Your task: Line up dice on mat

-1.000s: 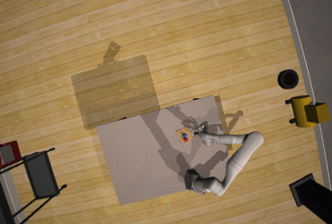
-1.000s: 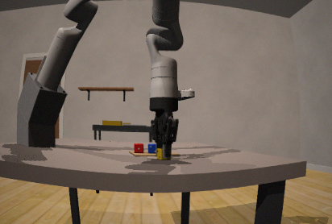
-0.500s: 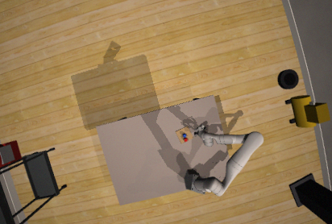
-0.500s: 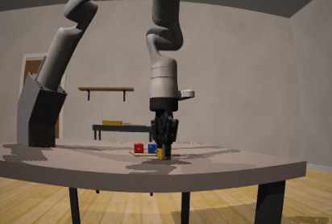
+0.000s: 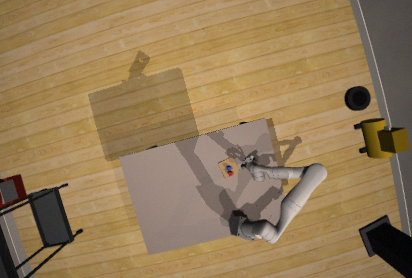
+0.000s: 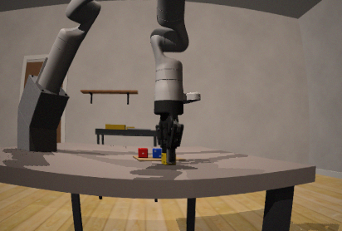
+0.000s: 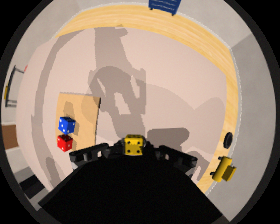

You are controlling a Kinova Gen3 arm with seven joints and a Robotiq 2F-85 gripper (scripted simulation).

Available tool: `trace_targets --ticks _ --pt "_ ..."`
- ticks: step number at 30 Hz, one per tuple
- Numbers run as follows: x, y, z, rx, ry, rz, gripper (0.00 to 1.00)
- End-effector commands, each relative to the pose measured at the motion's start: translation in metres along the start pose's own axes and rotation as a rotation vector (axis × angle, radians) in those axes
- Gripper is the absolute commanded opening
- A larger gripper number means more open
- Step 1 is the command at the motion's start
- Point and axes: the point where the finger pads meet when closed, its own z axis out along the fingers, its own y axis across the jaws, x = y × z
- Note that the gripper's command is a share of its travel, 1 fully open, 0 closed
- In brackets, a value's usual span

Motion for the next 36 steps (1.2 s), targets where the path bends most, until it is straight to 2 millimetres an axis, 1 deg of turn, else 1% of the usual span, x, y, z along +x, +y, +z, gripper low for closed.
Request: trace_targets --ticks 1,25,30,36 --pt "0.001 0.002 0.001 -0.006 0.000 0.006 0.26" --pt "0.001 0.002 0.000 -0.006 0.000 0.006 0.26" --pt "0.001 0.002 -0.010 -0.006 0.001 0.006 0.26" --pt "0.001 0.001 -0.035 -0.006 0.001 0.006 0.26"
